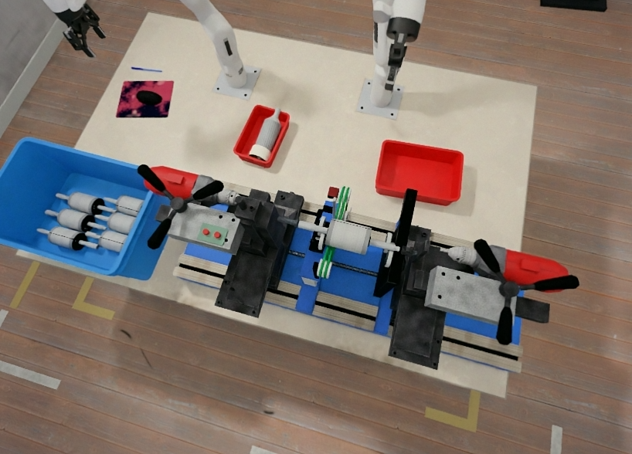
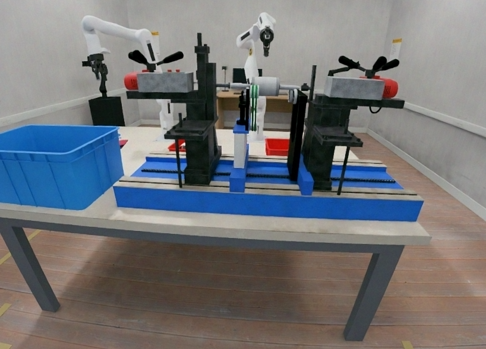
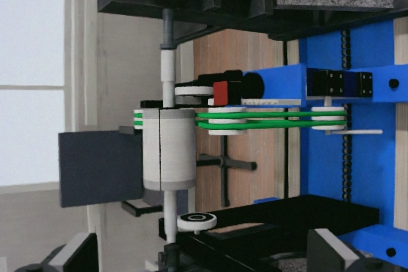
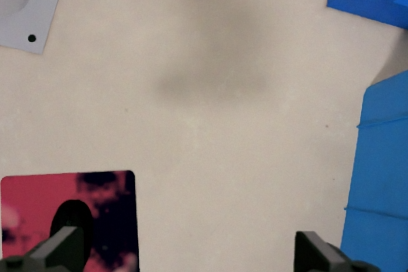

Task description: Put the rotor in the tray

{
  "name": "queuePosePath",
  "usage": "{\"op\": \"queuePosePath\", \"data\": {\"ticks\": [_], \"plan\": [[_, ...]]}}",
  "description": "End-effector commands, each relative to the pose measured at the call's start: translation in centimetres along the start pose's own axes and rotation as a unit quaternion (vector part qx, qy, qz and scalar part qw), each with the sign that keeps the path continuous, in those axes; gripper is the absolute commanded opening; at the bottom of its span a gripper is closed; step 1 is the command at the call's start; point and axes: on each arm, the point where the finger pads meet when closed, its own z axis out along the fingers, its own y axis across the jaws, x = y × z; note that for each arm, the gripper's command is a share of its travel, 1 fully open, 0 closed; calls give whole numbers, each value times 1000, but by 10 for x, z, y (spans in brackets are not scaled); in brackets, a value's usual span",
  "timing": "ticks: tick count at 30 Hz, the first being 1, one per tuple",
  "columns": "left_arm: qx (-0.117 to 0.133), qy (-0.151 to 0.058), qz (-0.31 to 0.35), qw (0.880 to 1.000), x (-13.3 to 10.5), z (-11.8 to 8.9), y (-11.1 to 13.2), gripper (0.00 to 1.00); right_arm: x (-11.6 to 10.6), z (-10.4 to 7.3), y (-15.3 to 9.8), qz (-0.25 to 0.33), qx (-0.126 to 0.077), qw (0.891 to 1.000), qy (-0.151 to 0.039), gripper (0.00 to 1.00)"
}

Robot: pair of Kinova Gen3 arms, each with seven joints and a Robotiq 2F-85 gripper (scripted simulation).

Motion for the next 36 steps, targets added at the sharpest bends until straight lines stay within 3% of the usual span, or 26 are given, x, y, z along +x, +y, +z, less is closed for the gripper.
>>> {"op": "queuePosePath", "data": {"ticks": [1, 19, 36], "plan": [[1, 0, 0, 1000, 0, 0, -1, 1000, 0, -1, 0, 0, -1, 1000, -1, 1000], [1, 0, 0, 1000, 0, 9, -2, 1000, 0, -1, 0, 0, -1, 1000, -1, 1000], [1, 0, 0, 1000, 0, 38, -5, 1000, 0, -1, 0, 0, -1, 1000, -1, 1000]]}}
